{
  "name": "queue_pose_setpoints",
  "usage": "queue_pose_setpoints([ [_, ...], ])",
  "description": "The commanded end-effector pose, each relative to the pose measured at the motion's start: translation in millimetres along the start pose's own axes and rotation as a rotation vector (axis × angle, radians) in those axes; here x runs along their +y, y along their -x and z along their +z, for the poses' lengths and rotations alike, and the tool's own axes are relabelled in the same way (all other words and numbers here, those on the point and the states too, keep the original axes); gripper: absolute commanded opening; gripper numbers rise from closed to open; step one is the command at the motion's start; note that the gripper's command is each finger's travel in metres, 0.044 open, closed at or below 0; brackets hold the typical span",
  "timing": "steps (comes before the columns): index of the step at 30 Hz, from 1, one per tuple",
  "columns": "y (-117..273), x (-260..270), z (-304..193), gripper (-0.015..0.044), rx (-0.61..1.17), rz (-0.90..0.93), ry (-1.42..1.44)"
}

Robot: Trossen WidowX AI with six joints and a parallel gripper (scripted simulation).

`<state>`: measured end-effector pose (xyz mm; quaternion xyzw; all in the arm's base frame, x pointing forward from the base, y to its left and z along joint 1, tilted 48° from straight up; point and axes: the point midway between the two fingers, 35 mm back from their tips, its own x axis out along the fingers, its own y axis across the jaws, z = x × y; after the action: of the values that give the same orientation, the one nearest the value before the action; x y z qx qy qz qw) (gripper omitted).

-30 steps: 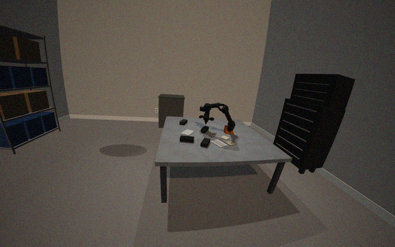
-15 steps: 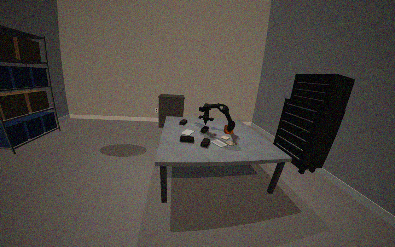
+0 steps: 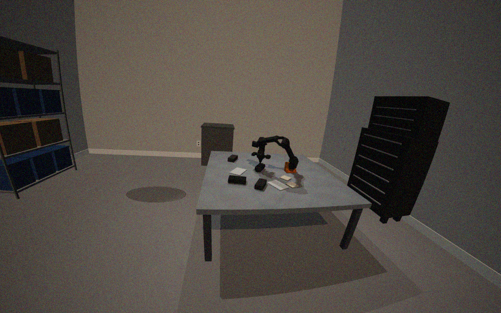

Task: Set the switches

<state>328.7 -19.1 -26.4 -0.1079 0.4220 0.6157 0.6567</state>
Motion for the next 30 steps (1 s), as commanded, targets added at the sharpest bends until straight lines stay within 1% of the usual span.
queue_pose_setpoints([
  [1,-8,2,0,0.0000,-0.005,0.004,-0.008],
  [10,-18,2,0,0.0000,-0.006,0.005,-0.008],
  [30,-18,2,0,0.0000,-0.006,0.005,-0.008],
])
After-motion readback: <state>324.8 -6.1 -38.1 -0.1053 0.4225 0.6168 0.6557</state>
